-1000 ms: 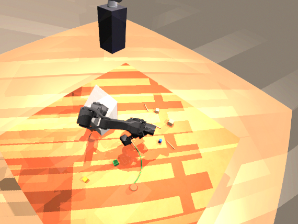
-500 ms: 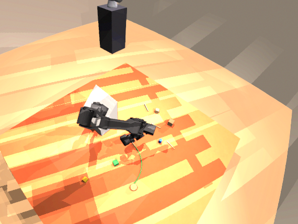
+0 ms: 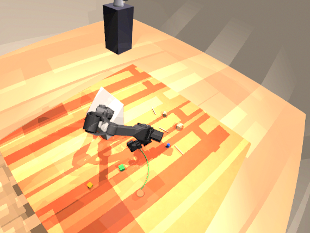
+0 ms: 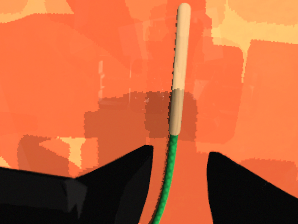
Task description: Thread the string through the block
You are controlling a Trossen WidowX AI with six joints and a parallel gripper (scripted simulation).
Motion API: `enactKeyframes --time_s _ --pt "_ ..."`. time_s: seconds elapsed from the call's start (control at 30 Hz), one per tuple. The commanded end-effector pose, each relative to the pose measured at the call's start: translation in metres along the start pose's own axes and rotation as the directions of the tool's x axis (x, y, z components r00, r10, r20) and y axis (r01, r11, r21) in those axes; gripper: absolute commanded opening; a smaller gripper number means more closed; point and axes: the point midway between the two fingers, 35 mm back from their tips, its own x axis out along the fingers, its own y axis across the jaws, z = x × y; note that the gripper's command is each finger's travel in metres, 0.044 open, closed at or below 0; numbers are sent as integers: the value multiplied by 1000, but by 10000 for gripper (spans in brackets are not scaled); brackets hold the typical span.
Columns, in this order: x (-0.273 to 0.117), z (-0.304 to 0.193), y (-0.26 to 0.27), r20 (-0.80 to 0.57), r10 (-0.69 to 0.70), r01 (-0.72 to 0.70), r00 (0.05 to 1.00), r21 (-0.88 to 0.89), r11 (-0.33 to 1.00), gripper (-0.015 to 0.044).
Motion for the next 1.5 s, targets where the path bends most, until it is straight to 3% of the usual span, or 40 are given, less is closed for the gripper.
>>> enactKeyframes --time_s 0.0,0.93,1.1,1.47 --pt "8 2 1 4 7 -7 1000 -10 1000 121" --pt "45 4 3 3 12 -12 1000 -10 1000 121" --pt "43 3 2 3 7 -7 1000 -3 1000 0" --pt "40 2 2 3 6 -6 1000 -3 1000 0"
